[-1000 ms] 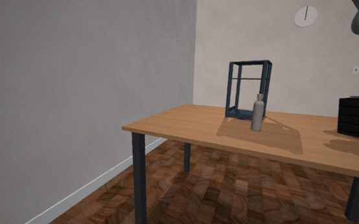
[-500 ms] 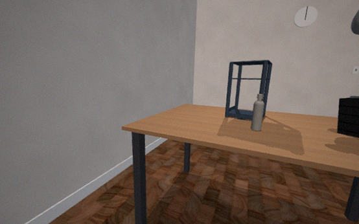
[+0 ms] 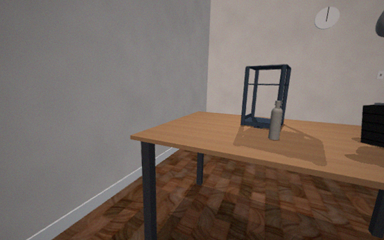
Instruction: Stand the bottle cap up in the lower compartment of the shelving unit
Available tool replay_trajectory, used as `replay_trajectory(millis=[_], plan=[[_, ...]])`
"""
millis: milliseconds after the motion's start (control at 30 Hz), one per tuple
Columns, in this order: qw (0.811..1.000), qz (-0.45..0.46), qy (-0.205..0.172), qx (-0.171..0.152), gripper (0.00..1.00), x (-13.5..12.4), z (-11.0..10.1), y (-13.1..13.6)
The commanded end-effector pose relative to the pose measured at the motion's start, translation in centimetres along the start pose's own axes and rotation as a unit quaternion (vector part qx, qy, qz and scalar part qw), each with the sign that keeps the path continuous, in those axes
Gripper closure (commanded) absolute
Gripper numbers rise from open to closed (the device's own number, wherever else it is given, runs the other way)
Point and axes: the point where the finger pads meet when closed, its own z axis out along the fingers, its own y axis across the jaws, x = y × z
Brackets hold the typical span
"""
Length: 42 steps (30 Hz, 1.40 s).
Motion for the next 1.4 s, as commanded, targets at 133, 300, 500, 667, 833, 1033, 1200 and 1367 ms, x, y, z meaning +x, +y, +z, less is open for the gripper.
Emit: replay_trajectory(millis=[133,300,500,667,833,1033,1200,1367], plan=[[0.997,0.059,0.054,-0.003,0.00,5.7,-3.0,1.4],[0.991,0.097,0.089,-0.004,0.00,9.4,-5.0,2.7],[0.968,0.185,0.169,0.000,0.00,18.0,-9.7,7.1],[0.938,0.255,0.233,0.010,0.00,24.7,-13.7,12.2],[0.919,0.290,0.266,0.017,0.00,28.0,-15.7,15.4],[0.888,0.337,0.311,0.028,0.00,32.4,-18.4,20.5],[0.875,0.354,0.327,0.034,0.00,34.0,-19.3,22.5],[0.873,0.357,0.330,0.034,0.00,34.2,-19.5,22.9]])
